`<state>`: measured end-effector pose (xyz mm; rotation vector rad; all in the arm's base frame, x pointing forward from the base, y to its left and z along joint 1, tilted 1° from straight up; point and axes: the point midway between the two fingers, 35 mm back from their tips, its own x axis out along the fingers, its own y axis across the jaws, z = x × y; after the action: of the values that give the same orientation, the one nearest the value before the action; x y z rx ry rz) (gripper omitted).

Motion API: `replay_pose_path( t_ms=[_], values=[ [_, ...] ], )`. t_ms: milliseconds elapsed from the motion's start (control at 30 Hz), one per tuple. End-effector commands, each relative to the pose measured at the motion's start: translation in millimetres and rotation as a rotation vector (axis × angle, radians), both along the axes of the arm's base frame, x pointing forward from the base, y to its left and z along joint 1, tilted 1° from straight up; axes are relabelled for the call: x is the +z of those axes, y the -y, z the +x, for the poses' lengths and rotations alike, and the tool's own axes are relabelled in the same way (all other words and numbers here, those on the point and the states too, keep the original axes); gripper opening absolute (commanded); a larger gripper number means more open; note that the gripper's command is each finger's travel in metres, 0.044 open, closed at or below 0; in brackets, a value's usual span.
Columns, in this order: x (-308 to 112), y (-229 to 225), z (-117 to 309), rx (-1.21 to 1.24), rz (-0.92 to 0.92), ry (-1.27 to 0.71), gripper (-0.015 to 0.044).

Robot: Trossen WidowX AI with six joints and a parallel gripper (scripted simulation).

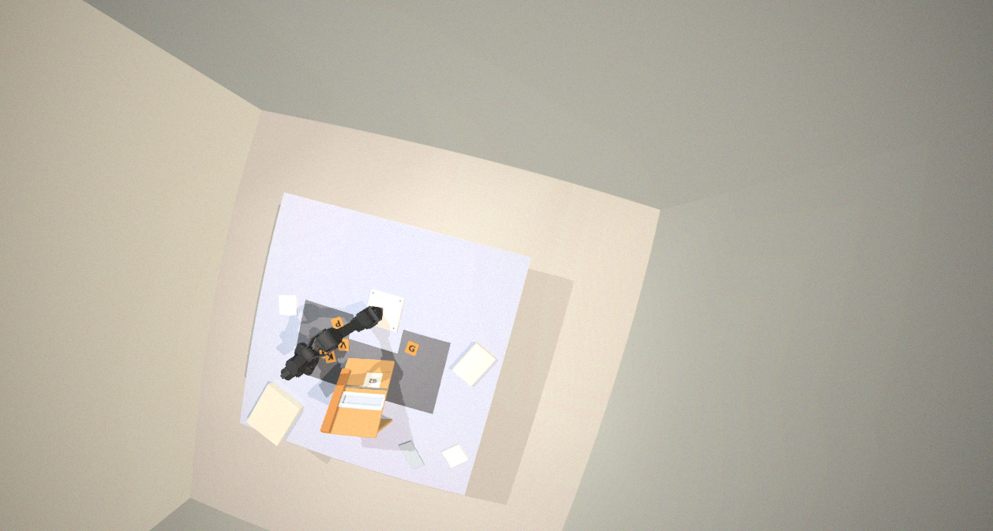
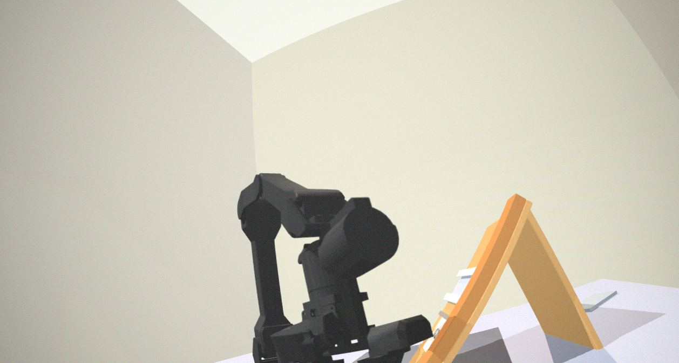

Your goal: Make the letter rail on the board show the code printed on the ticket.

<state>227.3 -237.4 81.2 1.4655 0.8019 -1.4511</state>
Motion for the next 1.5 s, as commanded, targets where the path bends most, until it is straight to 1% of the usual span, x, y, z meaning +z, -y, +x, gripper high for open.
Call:
replay_pose_path(
  t_ms=[0, 667, 1000, 1467],
  values=[
    [10, 0, 11, 0.061, -0.050, 0.022, 0.0000],
    [55, -17, 63, 0.359, -0.269, 0.127, 0.0000],
    [76, -28, 82, 0.473, -0.360, 0.170, 0.0000],
    [117, -55, 113, 0.668, -0.527, 0.251, 0.0000]
  ],
)
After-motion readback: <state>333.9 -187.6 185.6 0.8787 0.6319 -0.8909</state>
